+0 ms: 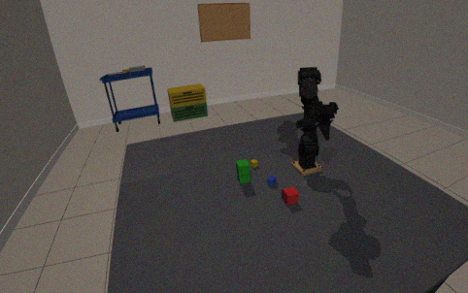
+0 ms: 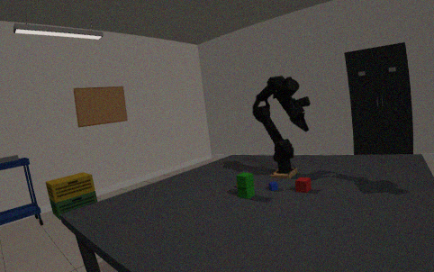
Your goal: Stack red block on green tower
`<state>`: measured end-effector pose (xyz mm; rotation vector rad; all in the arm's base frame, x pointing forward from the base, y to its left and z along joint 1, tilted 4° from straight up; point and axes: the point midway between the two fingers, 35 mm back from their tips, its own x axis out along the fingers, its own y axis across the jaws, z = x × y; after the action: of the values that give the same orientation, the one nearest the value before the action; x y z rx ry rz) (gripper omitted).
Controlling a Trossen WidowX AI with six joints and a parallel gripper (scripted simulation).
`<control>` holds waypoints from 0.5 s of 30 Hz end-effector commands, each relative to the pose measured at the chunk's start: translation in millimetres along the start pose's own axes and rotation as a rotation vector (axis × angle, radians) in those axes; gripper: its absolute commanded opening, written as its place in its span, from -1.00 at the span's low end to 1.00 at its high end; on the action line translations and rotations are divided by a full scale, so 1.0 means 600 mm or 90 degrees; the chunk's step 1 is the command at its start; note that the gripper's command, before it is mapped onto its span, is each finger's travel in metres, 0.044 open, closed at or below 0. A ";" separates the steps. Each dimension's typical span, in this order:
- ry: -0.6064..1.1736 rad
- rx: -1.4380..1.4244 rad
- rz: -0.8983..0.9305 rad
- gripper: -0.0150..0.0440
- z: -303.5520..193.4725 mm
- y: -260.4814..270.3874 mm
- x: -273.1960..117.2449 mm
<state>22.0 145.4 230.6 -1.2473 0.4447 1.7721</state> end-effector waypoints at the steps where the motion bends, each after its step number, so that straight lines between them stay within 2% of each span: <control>1: 0.001 0.006 0.000 0.95 0.000 -0.001 0.001; 2: 0.006 0.023 0.000 1.00 -0.001 -0.004 0.002; 15: 0.116 0.475 -0.029 1.00 -0.027 -0.075 0.045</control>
<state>57.3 166.2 209.8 -0.9302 0.9890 1.3573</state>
